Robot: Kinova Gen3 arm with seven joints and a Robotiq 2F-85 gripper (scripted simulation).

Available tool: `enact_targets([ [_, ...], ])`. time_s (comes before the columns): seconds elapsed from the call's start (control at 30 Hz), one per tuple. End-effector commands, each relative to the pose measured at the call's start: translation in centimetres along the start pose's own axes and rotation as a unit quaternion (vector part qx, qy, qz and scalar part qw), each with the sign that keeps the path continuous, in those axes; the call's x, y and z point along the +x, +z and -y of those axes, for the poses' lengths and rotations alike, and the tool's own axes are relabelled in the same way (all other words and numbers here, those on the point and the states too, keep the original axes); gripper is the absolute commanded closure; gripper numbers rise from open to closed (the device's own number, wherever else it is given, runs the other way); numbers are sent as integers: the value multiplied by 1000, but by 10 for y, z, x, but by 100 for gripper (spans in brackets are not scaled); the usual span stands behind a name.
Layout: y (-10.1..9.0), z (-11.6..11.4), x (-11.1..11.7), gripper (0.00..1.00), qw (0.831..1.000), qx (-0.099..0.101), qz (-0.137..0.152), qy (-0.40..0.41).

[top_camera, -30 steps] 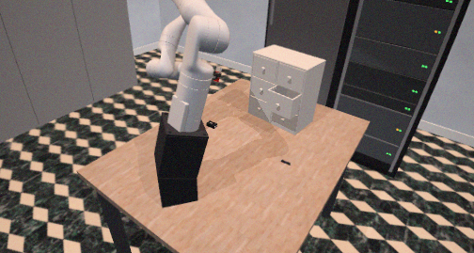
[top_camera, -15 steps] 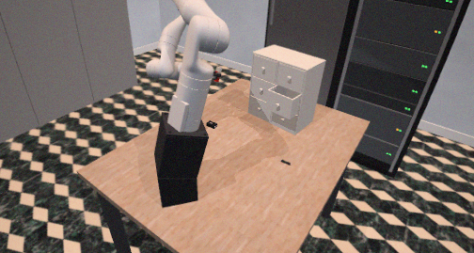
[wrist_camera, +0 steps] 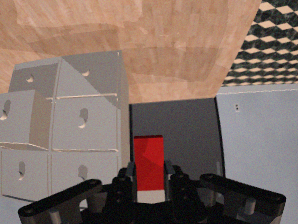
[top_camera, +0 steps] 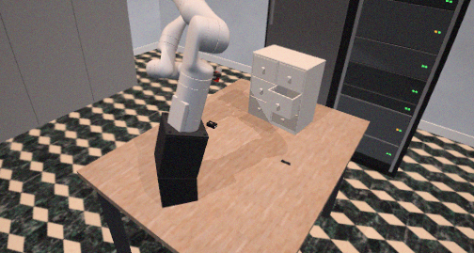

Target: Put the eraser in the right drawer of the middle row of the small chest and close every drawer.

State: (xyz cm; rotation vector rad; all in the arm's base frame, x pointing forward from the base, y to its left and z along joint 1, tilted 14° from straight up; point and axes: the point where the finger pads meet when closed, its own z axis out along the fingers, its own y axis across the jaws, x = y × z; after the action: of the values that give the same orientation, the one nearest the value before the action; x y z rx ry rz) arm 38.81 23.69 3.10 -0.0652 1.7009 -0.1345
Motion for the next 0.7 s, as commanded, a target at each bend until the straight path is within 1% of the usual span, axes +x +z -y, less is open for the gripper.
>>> enact_targets([
  [0.0, 0, 0, -1, 81, 1000, 0, 0, 0],
  [0.67, 4, 7, -2, 81, 1000, 0, 0, 0],
])
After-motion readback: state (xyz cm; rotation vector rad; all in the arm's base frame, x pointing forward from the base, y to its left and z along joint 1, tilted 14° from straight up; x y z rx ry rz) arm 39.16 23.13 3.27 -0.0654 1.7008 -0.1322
